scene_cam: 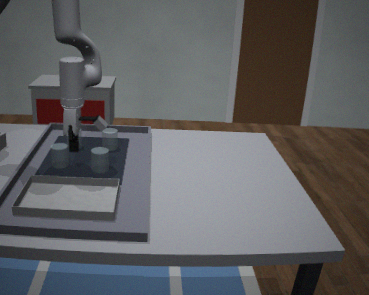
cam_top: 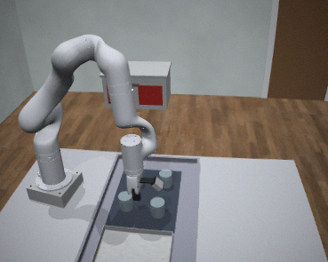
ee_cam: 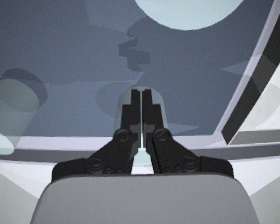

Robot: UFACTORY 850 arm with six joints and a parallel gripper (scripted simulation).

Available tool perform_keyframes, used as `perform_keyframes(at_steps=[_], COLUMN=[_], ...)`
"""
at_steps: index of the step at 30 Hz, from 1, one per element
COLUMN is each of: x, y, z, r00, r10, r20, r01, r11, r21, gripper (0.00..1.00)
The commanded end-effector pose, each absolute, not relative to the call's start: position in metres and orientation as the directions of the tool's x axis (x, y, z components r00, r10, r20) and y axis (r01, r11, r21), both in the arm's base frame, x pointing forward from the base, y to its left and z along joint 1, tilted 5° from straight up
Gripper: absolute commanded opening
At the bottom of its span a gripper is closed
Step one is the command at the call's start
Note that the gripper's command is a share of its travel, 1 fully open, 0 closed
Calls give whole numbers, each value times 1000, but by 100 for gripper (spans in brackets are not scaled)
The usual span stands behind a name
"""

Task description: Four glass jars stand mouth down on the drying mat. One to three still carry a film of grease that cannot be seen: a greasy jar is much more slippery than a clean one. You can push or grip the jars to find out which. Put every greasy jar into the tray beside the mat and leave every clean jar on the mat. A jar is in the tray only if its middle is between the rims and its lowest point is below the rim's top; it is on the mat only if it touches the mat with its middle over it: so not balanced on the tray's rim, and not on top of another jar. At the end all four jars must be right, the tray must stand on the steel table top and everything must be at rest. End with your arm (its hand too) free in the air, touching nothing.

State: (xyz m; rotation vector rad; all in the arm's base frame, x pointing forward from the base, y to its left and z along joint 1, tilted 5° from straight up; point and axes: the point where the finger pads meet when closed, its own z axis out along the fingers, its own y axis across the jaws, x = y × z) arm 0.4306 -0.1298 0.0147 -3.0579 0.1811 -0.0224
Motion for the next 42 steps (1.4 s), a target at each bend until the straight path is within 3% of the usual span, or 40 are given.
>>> perform_keyframes(at_steps=[1, 42], x=[431, 426], y=[-130, -130], z=[15, 15], r00=[993, 993], r10=[-118, -118], r20=[12, 12], r01=[-117, -117], r11=[-990, -990], r21=[-79, -79], gripper=[0, 0])
